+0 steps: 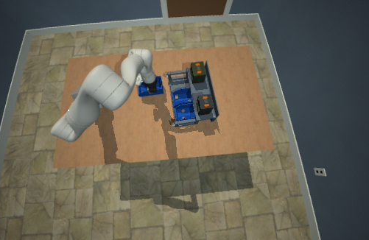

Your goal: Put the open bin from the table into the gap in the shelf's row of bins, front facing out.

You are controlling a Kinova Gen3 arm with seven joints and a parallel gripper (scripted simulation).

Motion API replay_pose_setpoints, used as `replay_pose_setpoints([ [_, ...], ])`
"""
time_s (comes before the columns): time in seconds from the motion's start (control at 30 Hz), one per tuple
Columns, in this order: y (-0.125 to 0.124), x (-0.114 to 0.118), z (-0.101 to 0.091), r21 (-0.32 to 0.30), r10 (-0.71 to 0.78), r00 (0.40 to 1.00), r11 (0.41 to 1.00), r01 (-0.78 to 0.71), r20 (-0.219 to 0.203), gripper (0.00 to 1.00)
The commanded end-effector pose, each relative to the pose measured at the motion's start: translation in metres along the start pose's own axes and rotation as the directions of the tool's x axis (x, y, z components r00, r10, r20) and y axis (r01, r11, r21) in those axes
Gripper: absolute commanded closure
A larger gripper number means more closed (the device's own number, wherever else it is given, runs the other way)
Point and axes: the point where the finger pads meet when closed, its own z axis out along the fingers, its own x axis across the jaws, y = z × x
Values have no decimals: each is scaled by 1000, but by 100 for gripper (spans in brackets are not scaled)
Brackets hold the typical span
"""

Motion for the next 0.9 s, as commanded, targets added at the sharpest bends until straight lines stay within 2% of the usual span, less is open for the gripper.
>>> replay_pose_setpoints([
  [0.0, 0, 4, 0, -2, -3, 1000, 1000, 3, 0, 100],
  [0.87, -1, 8, 0, -2, -1, 1000, 1000, 1, 0, 100],
])
